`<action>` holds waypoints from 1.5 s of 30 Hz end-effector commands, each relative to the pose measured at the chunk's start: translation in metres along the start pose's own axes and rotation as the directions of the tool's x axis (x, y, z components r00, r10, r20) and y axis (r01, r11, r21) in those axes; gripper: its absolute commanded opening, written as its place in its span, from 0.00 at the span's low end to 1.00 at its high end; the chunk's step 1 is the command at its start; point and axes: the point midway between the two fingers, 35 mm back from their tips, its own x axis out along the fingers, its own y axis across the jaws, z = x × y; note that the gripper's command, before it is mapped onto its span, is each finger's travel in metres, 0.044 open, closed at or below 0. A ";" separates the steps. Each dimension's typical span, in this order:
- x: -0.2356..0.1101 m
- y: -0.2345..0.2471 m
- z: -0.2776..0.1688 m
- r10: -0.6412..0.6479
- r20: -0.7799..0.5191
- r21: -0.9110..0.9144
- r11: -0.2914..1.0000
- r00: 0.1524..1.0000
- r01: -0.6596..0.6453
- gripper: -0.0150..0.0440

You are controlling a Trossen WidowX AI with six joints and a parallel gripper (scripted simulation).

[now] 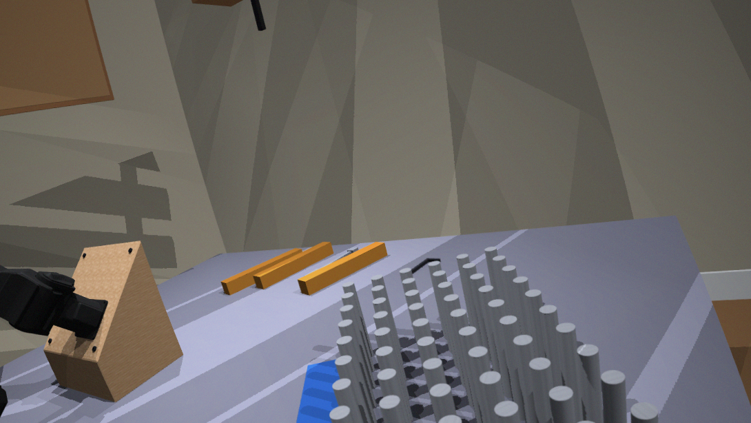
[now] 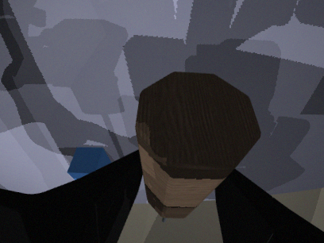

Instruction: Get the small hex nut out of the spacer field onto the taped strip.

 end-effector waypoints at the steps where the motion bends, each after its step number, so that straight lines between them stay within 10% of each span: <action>1: 0.002 0.001 0.002 0.001 0.001 -0.006 1.000 1.000 -0.001 0.25; 45: 0.023 0.003 0.011 -0.009 -0.001 -0.003 1.000 1.000 0.009 0.25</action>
